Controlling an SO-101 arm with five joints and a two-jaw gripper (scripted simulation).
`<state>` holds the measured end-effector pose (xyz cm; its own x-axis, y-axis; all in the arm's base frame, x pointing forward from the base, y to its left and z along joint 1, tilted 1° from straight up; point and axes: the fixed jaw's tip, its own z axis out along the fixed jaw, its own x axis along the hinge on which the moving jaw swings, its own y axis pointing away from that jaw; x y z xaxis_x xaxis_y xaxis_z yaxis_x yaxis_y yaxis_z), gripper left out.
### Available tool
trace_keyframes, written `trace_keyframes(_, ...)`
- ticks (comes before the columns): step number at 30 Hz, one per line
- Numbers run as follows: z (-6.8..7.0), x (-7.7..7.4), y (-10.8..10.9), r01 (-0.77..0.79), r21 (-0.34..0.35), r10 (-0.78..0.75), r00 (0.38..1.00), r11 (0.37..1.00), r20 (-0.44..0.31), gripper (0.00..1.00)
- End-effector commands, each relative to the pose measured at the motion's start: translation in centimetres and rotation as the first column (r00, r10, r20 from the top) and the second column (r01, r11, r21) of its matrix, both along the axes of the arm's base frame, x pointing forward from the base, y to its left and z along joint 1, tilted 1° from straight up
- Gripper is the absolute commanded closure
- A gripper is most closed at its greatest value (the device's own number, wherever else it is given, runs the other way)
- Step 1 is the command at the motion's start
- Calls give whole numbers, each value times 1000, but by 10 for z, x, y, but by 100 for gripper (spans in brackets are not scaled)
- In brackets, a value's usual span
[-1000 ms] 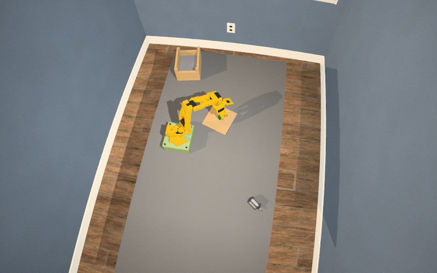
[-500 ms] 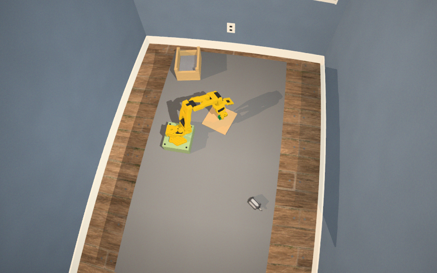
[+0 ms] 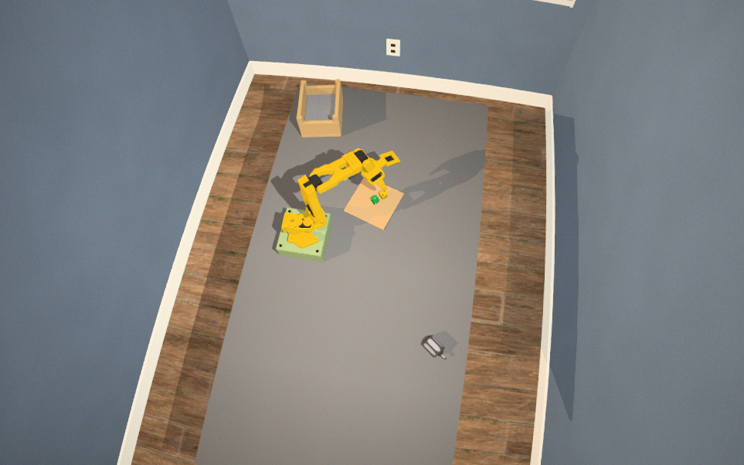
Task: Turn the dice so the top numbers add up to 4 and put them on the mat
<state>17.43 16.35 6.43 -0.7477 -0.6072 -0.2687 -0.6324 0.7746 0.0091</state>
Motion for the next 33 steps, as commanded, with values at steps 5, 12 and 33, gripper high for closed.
trace_keyframes(5,46,4,6,-10,140,-12,989,990,150,72)
trace_keyframes(12,52,4,7,-13,159,-15,985,987,171,72)
trace_keyframes(33,52,3,7,-52,145,25,983,988,183,72)
